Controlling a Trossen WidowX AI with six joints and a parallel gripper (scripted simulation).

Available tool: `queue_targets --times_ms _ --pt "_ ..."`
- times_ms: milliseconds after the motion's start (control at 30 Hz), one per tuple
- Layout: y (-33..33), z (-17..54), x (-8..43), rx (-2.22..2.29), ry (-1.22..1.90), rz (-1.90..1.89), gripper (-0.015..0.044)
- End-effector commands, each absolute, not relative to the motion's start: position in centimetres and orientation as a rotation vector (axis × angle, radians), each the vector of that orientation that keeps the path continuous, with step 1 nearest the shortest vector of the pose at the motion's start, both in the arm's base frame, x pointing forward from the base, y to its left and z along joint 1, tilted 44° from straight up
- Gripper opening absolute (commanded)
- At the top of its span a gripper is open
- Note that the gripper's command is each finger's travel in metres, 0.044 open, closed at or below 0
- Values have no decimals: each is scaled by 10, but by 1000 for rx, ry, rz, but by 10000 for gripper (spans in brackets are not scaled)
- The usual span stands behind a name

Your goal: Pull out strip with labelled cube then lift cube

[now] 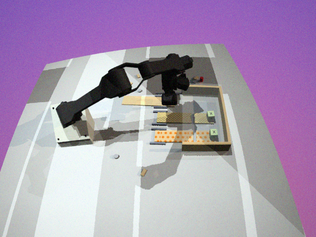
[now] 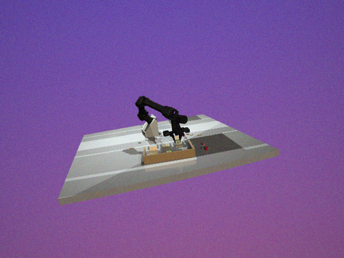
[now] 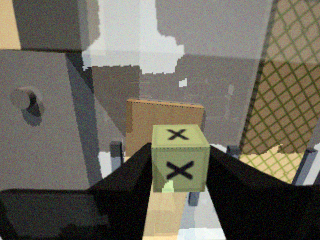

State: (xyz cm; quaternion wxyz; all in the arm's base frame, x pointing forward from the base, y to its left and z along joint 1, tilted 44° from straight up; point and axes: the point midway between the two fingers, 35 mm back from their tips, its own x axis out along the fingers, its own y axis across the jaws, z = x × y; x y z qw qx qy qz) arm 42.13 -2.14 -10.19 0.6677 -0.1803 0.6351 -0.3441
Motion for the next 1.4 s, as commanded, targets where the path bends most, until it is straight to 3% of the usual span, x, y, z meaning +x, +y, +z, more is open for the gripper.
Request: queue_targets --times_ms 0,1367 --pt "-14 -93 411 -403 1432 -774 0" --pt "8 -52 301 -410 1441 -771 0"
